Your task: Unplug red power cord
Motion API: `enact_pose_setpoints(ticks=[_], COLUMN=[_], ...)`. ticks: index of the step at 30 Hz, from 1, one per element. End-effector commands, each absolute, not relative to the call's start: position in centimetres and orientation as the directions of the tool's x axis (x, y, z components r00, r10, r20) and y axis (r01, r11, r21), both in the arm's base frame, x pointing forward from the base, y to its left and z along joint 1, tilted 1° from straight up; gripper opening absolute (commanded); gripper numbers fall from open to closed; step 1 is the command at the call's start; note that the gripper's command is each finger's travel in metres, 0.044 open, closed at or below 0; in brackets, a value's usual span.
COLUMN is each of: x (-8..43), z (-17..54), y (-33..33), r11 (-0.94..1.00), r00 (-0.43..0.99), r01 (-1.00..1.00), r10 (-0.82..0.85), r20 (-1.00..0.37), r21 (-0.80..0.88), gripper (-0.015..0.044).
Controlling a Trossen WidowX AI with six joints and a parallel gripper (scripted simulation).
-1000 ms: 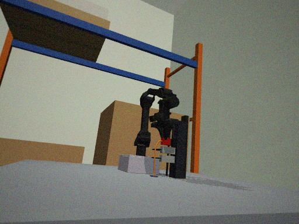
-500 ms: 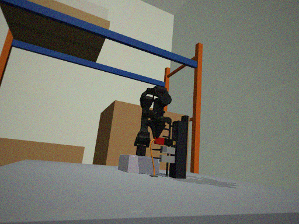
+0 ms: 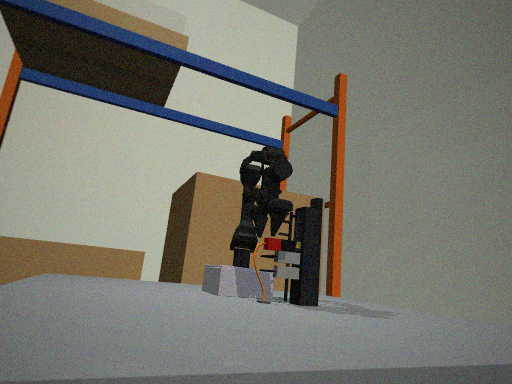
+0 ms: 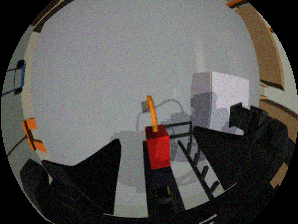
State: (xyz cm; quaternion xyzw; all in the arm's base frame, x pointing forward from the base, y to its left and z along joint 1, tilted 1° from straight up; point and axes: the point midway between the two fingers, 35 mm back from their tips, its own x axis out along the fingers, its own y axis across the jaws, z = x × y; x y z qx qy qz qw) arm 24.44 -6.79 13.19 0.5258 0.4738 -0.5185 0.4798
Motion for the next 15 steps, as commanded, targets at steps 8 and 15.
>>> enact_pose_setpoints(ticks=[8,15], x=[23.9,23.9], z=[14.3,14.3], y=[-12.1,-12.1], r11=[-0.096,-0.096], r00=[0.013,0.013], r01=[0.995,0.995], r10=[-0.004,-0.004], r20=[-1.000,-1.000], r21=[0.013,0.013], gripper=[0.0440,0.0440])
